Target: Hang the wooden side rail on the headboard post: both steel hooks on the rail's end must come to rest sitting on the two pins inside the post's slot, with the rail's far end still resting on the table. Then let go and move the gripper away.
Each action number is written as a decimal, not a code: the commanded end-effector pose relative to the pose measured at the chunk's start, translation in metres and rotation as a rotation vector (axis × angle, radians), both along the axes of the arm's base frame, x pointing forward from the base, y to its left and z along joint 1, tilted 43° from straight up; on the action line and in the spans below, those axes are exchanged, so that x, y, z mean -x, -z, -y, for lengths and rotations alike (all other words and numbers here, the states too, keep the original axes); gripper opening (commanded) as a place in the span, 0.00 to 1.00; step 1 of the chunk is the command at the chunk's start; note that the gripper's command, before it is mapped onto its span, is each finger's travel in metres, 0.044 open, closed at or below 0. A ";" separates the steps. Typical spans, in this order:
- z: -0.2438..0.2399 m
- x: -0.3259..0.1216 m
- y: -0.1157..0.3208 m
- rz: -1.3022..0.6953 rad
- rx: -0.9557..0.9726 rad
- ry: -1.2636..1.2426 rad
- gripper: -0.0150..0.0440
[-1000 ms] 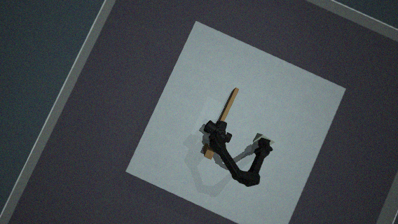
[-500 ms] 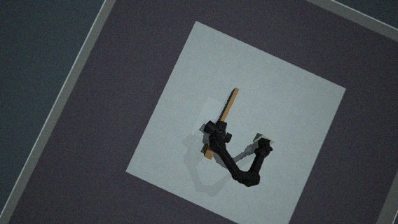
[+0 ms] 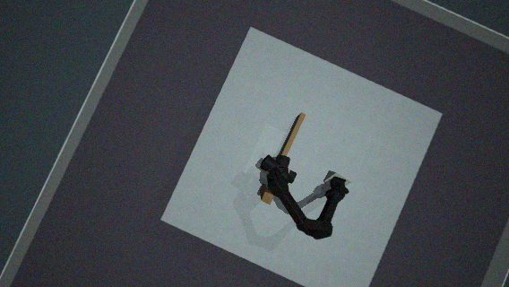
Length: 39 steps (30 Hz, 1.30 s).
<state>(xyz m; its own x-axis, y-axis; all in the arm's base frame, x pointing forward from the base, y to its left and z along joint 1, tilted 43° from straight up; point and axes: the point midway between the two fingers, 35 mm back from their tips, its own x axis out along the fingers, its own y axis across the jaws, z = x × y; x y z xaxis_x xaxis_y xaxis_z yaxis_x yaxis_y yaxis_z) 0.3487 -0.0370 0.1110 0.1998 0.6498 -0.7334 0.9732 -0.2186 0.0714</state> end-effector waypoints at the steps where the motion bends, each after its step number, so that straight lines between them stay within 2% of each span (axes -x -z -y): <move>1: 0.001 0.000 -0.003 0.003 0.003 0.006 0.25; 39: -0.002 -0.001 -0.005 0.003 0.003 0.006 0.25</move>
